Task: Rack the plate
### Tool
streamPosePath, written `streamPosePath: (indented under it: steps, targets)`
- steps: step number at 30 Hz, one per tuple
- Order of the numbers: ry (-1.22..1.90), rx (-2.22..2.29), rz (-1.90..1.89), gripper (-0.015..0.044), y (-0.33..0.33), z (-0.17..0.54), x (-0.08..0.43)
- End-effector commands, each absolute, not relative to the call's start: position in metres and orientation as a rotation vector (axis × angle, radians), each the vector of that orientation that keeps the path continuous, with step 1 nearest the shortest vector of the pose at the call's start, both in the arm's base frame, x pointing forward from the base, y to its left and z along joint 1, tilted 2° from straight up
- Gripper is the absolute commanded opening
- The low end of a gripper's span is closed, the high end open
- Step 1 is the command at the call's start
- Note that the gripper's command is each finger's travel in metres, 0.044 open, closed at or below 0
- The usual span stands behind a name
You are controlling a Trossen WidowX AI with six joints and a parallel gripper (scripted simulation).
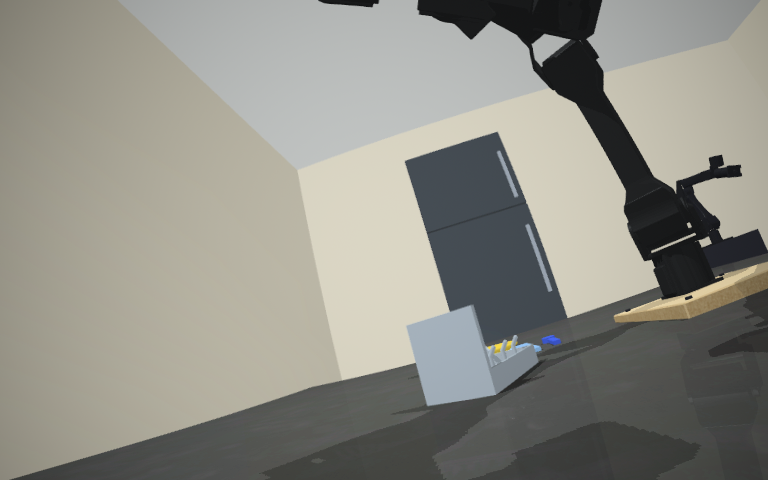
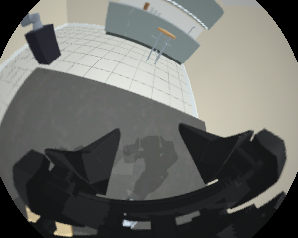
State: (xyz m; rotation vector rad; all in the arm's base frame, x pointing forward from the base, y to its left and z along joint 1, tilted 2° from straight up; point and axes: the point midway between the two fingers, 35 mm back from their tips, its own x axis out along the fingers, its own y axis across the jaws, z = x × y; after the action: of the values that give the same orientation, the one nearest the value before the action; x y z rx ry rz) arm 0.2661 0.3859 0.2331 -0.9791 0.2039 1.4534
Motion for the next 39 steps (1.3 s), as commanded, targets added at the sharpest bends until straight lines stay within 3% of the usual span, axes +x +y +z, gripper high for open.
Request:
streamPosePath:
  steps: [1,20,39]
  targets:
    - [0.332,-0.944,1.368,0.04,0.356,0.22,0.29]
    - [0.836,-0.707,0.927,0.04,0.201,0.169,0.358]
    - [1.229,-0.385,0.447,0.04,0.045,0.129,0.35]
